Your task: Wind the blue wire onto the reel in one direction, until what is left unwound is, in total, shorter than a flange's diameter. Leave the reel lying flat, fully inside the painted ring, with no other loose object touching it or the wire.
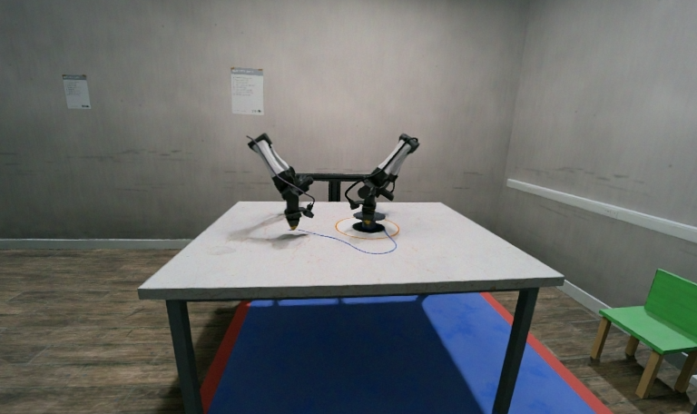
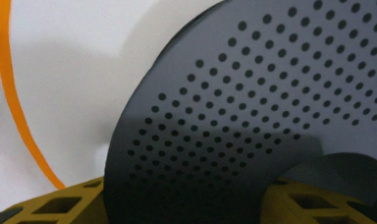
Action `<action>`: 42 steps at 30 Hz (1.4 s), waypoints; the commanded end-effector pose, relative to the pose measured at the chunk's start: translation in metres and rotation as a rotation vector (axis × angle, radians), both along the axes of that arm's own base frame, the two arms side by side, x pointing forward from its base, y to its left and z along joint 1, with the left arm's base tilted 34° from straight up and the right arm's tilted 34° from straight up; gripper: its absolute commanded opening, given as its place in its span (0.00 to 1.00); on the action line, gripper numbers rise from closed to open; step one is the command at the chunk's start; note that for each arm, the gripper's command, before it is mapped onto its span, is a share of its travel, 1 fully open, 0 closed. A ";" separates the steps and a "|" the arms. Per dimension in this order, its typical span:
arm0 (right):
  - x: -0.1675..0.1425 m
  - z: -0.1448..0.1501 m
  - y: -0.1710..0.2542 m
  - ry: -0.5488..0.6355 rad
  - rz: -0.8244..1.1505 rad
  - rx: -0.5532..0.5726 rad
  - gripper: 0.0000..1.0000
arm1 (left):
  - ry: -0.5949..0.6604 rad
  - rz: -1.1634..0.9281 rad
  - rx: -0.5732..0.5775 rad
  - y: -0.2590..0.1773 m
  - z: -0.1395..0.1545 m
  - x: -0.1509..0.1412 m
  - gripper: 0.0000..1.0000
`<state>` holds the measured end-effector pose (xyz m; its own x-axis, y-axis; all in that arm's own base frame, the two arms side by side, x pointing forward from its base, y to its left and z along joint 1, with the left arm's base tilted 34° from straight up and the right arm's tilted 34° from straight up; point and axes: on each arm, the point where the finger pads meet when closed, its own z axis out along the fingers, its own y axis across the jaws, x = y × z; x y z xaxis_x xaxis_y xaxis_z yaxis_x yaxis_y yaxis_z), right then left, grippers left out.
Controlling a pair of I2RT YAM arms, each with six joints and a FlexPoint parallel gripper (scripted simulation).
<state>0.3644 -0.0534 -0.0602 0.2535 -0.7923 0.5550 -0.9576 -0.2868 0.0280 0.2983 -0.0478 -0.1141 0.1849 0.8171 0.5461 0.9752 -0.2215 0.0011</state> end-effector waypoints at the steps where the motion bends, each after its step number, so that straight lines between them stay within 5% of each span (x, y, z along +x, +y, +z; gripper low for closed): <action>1: 0.002 0.005 0.001 -0.028 -0.017 0.006 0.00 | -0.210 0.283 -0.048 0.024 0.016 0.002 0.60; 21: 0.001 0.006 -0.001 0.054 0.111 -0.016 0.00 | -0.787 1.218 -0.197 0.047 0.013 -0.098 0.60; 42: 0.004 0.010 -0.002 0.038 0.086 -0.012 0.00 | -1.319 2.072 -0.347 0.030 0.002 -0.096 0.60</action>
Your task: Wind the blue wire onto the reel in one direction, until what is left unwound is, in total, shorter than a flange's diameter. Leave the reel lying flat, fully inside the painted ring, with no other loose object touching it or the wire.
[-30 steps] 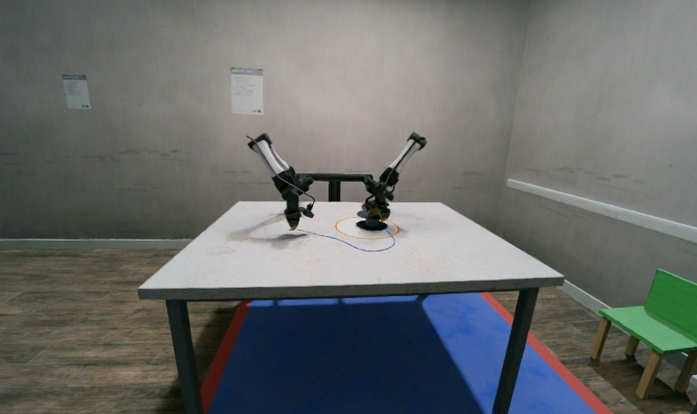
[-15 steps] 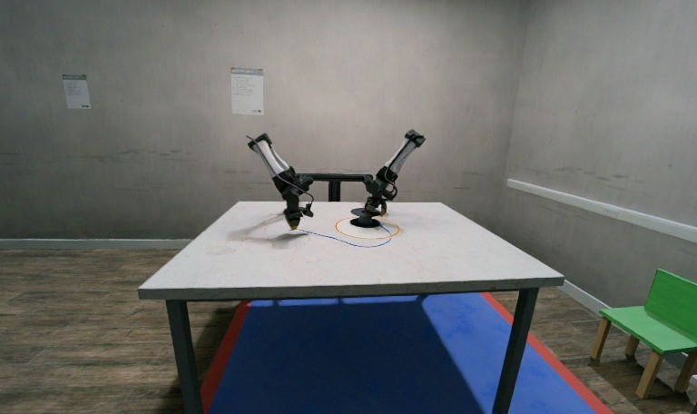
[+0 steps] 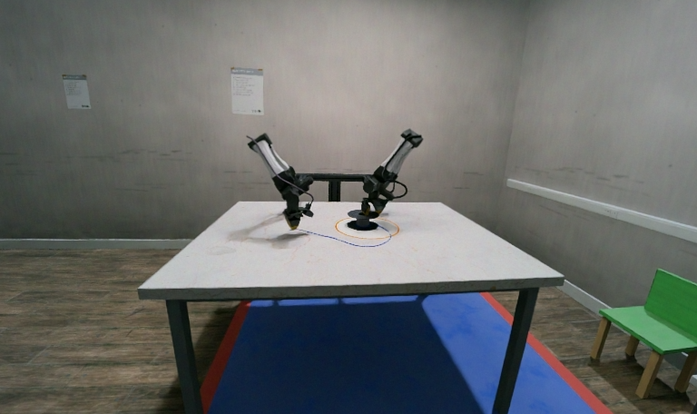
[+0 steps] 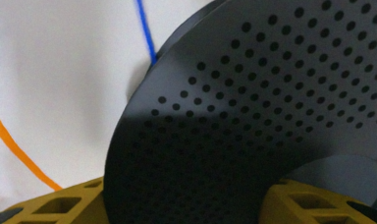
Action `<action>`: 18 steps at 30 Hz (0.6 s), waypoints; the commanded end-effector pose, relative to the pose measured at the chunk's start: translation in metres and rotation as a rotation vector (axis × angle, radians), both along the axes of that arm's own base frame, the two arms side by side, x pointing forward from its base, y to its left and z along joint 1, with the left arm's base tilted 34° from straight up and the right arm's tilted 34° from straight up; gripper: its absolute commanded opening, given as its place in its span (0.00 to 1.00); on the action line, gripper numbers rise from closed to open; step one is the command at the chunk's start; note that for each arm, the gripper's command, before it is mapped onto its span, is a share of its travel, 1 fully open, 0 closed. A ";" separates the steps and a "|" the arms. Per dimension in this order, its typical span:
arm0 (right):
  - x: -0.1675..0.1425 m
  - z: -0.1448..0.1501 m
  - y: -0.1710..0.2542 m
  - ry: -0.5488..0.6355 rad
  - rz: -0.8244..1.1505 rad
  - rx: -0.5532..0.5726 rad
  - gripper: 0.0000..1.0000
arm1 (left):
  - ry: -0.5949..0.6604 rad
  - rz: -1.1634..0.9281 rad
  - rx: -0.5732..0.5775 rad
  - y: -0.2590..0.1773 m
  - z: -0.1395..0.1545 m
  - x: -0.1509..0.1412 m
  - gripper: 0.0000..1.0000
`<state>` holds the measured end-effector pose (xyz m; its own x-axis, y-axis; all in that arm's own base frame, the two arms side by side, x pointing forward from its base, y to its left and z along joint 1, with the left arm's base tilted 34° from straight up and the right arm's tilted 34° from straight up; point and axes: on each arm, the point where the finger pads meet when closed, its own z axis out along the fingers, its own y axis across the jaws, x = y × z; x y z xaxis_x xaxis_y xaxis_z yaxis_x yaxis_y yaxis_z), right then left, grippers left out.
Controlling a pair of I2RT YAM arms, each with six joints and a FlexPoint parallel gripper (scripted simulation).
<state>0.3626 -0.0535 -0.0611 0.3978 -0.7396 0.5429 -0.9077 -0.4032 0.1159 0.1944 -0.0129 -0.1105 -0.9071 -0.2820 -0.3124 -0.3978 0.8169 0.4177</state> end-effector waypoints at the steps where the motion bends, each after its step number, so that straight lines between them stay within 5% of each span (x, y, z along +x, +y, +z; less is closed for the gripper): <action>1: 0.007 0.011 -0.002 -0.052 -0.047 0.012 0.00 | -0.198 0.293 -0.026 -0.005 -0.001 0.008 0.60; 11: 0.009 0.013 -0.003 -0.079 -0.089 0.019 0.00 | -0.266 0.404 -0.031 -0.004 -0.001 0.008 0.85; 18: 0.010 0.014 -0.003 -0.082 -0.092 0.019 0.00 | -0.266 0.404 -0.031 -0.015 0.005 0.007 0.85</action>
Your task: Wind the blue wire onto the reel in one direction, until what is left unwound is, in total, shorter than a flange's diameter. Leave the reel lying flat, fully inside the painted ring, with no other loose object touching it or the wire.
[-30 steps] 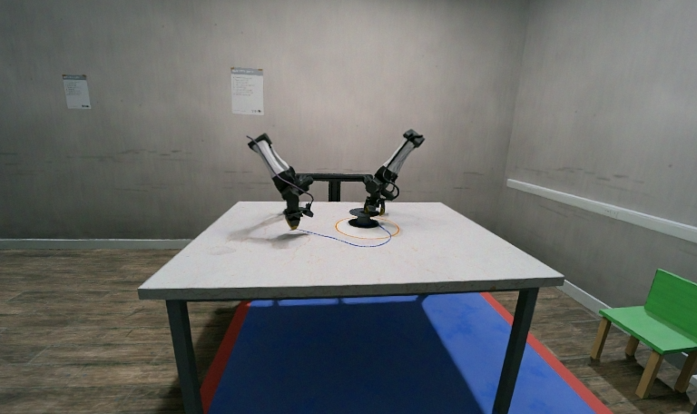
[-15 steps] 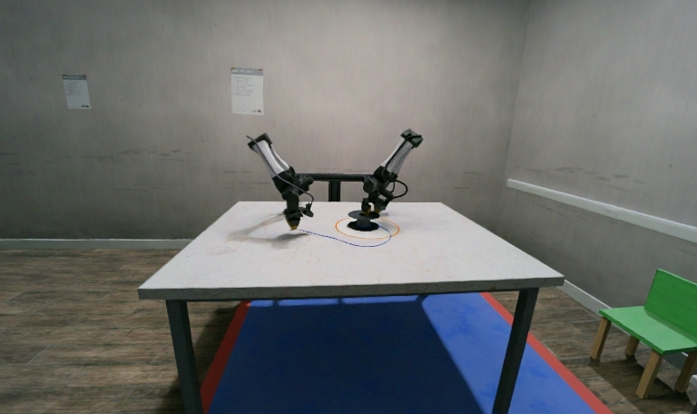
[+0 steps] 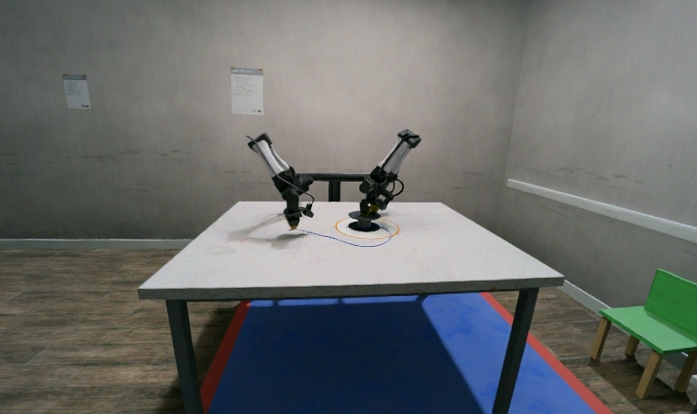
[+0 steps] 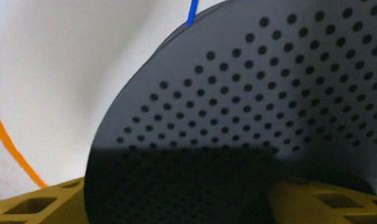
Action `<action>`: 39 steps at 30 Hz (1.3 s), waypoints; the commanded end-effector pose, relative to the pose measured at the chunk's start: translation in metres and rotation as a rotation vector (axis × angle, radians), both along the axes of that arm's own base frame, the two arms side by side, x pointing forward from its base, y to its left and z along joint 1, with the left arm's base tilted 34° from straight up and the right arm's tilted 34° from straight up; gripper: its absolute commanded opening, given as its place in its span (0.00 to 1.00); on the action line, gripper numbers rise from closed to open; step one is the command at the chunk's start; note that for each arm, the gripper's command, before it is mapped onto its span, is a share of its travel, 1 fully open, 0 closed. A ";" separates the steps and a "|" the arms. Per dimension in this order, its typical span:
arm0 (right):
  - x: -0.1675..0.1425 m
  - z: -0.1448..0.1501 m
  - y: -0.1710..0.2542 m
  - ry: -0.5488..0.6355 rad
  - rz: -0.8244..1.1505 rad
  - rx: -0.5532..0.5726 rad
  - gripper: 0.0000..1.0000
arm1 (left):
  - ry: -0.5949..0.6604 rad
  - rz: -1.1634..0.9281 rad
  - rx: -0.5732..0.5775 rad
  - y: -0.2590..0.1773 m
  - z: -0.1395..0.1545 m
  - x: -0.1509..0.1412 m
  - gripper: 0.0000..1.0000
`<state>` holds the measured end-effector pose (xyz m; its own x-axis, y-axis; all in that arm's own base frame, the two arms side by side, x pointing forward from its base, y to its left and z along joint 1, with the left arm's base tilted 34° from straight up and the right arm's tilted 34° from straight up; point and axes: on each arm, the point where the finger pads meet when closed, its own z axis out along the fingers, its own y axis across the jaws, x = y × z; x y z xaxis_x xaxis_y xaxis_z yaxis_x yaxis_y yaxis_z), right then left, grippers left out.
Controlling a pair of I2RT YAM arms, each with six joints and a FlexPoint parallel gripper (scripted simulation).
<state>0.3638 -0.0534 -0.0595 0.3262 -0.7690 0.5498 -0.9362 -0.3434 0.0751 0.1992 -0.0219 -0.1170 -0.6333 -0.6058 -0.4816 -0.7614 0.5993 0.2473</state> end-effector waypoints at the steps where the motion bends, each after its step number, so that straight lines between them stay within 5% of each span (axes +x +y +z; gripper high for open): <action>1: 0.009 0.012 -0.003 -0.042 -0.027 0.008 0.00 | -0.024 0.014 0.013 -0.008 0.018 0.001 0.85; 6: 0.009 0.012 -0.004 -0.042 -0.027 0.008 0.00 | -0.024 0.014 0.013 -0.018 0.041 -0.003 0.85; 16: 0.009 0.012 -0.003 -0.041 -0.025 0.008 0.00 | 0.040 -0.087 0.030 -0.012 0.034 -0.015 0.85; 23: 0.009 0.011 -0.003 -0.041 -0.025 0.008 0.00 | 0.301 -0.491 0.103 0.004 0.048 0.033 0.85; 30: 0.009 0.011 -0.002 -0.041 -0.025 0.008 0.00 | 0.426 -0.753 0.154 -0.021 0.042 0.099 0.85; 39: 0.010 0.011 -0.001 -0.041 -0.025 0.008 0.00 | 0.661 -1.154 0.235 -0.083 0.001 0.096 0.85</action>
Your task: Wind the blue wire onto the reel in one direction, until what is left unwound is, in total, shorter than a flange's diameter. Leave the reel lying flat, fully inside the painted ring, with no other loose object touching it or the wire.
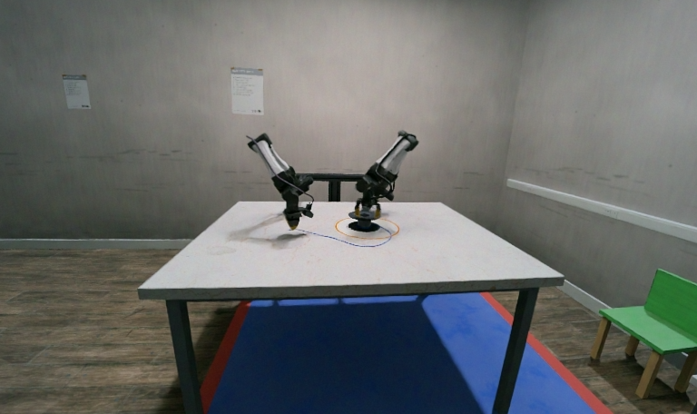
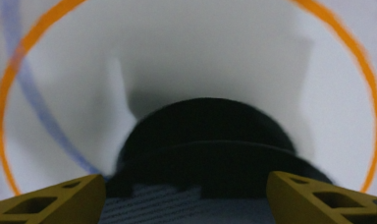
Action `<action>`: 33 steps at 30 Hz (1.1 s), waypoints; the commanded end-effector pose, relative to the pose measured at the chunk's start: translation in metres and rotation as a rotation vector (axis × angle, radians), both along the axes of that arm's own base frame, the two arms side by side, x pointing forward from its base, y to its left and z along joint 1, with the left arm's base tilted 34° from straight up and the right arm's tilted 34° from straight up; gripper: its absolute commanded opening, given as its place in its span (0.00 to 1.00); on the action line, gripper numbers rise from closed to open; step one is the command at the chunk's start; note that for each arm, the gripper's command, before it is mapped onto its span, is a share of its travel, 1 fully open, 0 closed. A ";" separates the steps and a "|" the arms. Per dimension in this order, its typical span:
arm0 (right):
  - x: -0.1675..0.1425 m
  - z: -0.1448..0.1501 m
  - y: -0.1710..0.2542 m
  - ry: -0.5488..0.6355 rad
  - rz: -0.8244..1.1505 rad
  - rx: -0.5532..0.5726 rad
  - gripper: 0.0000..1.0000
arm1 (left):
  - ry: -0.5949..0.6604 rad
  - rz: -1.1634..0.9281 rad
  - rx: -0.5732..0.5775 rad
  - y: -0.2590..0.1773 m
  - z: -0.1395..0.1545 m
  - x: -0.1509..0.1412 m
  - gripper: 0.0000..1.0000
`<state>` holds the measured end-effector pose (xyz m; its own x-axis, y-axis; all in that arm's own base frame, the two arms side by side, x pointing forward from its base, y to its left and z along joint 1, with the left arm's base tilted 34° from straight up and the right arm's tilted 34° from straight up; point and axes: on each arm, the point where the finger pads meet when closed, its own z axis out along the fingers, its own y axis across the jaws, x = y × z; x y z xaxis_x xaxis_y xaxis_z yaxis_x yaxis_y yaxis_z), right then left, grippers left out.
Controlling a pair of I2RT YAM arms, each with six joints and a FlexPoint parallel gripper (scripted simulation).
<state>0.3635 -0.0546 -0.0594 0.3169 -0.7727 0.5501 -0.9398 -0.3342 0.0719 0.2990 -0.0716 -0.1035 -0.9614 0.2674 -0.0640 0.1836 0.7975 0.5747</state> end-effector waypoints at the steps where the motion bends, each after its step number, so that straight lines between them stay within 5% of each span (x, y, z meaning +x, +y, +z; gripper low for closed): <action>1: 0.010 0.010 0.000 -0.038 -0.015 0.007 0.00 | 0.187 -0.289 0.048 -0.041 -0.017 -0.008 0.85; 13: 0.009 0.009 0.001 -0.038 -0.016 0.007 0.00 | 0.563 -0.928 0.200 -0.050 -0.030 -0.040 0.85; 33: 0.006 0.006 0.002 -0.039 -0.017 0.007 0.00 | 1.231 -1.835 0.403 -0.044 -0.016 -0.029 0.85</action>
